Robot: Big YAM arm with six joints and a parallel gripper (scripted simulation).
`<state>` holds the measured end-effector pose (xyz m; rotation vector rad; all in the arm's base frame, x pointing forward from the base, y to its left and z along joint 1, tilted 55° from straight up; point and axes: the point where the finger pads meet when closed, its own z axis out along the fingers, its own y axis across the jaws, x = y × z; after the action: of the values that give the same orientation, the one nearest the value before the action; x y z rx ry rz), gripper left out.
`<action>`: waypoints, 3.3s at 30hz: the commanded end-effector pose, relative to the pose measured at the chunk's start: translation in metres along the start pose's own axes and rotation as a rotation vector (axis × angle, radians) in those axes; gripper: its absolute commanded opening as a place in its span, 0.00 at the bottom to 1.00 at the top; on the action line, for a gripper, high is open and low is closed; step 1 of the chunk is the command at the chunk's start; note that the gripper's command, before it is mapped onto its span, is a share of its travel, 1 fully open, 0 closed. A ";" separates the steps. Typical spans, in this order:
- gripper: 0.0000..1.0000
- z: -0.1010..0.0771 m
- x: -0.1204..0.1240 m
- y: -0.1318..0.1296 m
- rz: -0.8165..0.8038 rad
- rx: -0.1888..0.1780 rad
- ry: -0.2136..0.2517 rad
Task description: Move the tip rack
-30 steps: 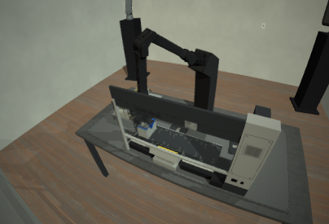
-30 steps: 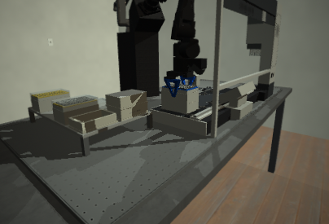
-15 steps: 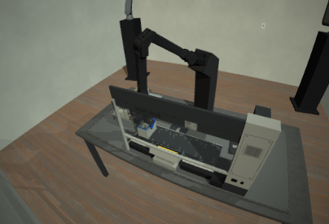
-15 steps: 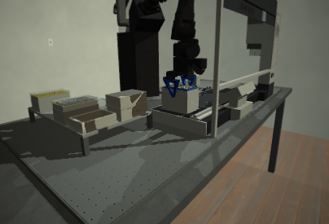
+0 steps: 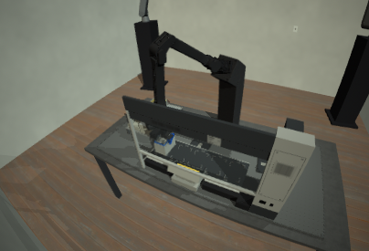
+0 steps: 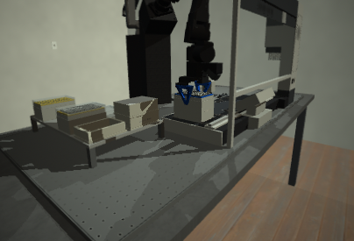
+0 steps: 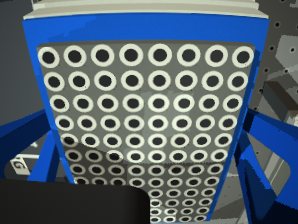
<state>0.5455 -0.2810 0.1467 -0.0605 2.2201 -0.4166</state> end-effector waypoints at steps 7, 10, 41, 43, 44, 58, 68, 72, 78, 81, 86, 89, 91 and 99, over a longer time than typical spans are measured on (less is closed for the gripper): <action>1.00 0.005 -0.006 0.005 0.006 -0.005 -0.011; 1.00 0.005 -0.006 0.005 0.006 -0.005 -0.011; 1.00 0.005 -0.006 0.005 0.006 -0.005 -0.011; 1.00 0.005 -0.006 0.005 0.006 -0.005 -0.011; 1.00 0.005 -0.006 0.005 0.006 -0.005 -0.011; 1.00 0.005 -0.006 0.005 0.006 -0.005 -0.011; 1.00 -0.026 -0.008 -0.005 0.009 0.011 -0.015; 1.00 -0.033 -0.006 -0.009 0.009 0.016 -0.013; 1.00 -0.039 -0.006 -0.009 0.004 0.016 -0.013; 1.00 -0.044 -0.006 -0.008 0.001 0.016 -0.013; 1.00 -0.053 -0.005 -0.008 -0.003 0.016 -0.013; 1.00 -0.057 -0.005 -0.008 -0.003 0.016 -0.013; 1.00 -0.059 -0.005 -0.008 -0.003 0.016 -0.013; 1.00 -0.071 -0.005 -0.008 -0.003 0.016 -0.013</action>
<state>0.5041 -0.2630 0.1782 -0.0561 2.2196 -0.4102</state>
